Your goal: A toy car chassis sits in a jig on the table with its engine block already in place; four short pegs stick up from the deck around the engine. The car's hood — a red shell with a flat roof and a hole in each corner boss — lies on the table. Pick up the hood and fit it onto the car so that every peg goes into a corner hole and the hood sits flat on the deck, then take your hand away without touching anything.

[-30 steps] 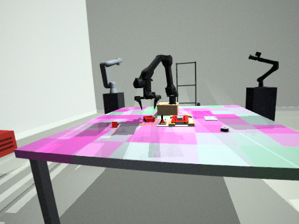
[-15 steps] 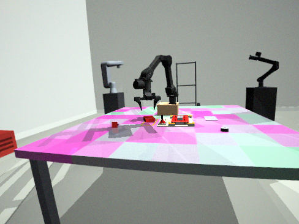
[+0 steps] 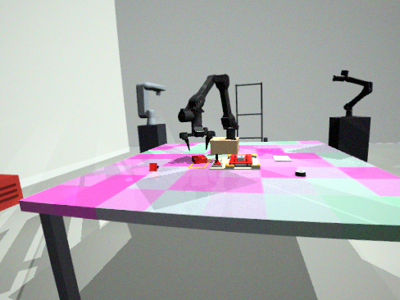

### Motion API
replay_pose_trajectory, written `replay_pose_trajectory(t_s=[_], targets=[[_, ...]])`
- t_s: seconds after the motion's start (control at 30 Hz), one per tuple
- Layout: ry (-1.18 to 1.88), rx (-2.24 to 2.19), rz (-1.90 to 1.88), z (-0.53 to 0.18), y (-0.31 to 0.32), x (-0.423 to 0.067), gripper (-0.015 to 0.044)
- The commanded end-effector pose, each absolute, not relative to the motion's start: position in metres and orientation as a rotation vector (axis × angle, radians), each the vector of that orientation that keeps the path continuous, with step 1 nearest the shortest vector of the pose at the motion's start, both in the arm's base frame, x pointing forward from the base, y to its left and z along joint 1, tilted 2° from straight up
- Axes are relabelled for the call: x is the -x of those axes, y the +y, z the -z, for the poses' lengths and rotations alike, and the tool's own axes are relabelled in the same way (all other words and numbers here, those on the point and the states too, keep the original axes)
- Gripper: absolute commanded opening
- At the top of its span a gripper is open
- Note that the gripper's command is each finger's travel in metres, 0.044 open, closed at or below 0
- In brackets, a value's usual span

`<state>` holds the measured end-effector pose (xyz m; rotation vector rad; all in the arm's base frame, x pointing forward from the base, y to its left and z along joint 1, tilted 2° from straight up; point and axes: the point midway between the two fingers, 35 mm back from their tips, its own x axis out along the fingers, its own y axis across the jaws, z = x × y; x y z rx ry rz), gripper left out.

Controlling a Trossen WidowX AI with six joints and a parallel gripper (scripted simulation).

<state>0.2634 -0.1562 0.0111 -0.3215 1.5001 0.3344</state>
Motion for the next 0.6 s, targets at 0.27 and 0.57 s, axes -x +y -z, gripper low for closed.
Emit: replay_pose_trajectory(t_s=[0.27,0.57], targets=[[1.513,0.316,-0.342,0.004,-0.154,-0.261,0.0440],[1.513,0.316,-0.342,0.013,-0.153,-0.261,0.0440]])
